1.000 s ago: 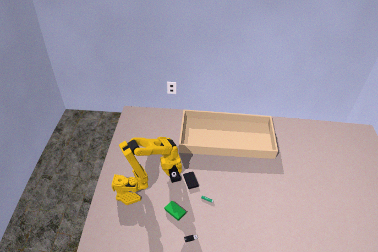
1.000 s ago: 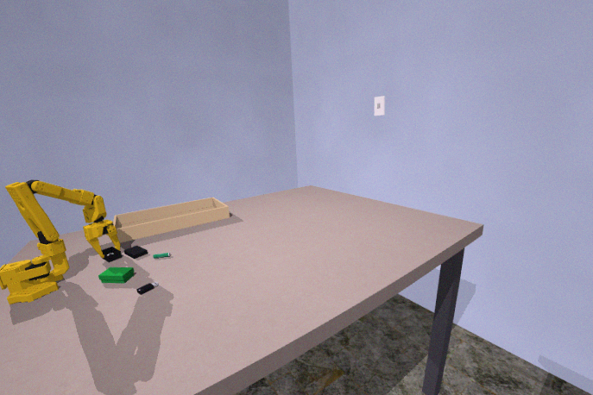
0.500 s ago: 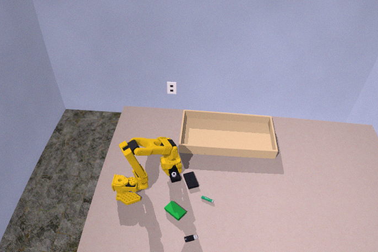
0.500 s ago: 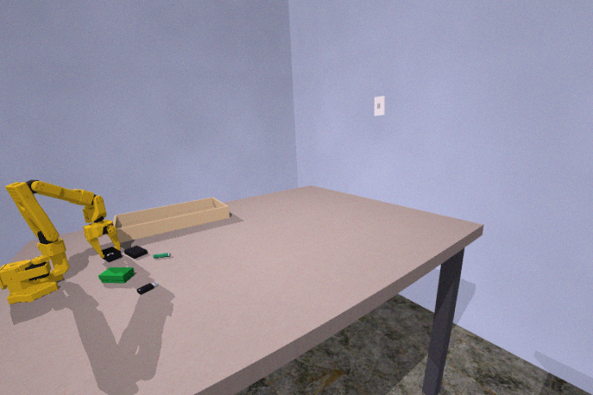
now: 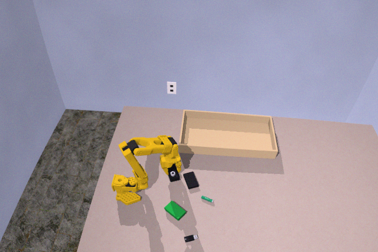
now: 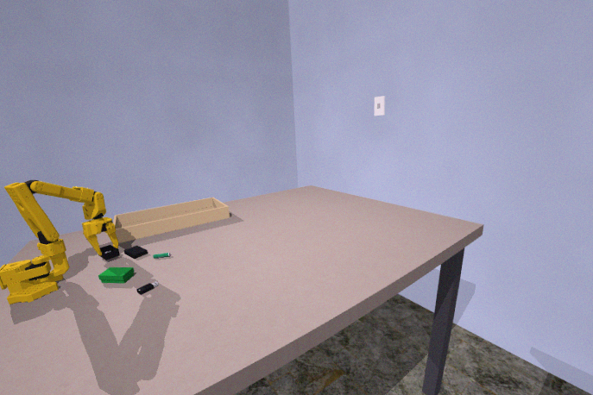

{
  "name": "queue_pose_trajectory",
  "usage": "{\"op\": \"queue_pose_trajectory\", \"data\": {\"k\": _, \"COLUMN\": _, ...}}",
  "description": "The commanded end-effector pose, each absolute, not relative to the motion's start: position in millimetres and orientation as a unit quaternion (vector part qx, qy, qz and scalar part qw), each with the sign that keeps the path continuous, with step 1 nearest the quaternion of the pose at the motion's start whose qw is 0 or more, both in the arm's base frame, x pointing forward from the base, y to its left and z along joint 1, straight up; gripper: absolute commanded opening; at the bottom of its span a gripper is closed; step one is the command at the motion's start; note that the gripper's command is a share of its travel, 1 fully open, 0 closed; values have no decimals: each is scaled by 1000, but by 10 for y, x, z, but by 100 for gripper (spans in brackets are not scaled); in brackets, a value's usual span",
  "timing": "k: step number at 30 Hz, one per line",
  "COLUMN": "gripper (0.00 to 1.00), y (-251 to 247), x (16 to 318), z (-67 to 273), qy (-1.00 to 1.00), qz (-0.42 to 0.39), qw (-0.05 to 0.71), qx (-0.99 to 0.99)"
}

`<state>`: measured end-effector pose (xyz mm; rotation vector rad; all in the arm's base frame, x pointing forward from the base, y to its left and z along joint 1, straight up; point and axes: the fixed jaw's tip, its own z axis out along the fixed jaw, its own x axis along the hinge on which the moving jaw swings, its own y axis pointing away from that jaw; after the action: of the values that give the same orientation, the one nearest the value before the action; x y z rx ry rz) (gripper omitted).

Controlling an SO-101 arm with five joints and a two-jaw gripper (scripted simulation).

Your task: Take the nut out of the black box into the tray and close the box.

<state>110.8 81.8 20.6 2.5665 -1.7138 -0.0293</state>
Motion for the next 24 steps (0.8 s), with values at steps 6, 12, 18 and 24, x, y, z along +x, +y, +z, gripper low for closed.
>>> {"op": "queue_pose_trajectory", "data": {"k": 6, "gripper": 20, "y": 887, "x": 1170, "z": 487, "qy": -556, "qz": 0, "qw": 0, "qx": 831}}
{"op": "queue_pose_trajectory", "data": {"k": 12, "gripper": 20, "y": 882, "x": 1164, "z": 564, "qy": -556, "qz": 0, "qw": 0, "qx": 831}}
{"op": "queue_pose_trajectory", "data": {"k": 18, "gripper": 20, "y": 874, "x": 1154, "z": 640, "qy": -556, "qz": 0, "qw": 0, "qx": 831}}
{"op": "queue_pose_trajectory", "data": {"k": 24, "gripper": 20, "y": 871, "x": 1150, "z": 664, "qy": -556, "qz": 0, "qw": 0, "qx": 831}}
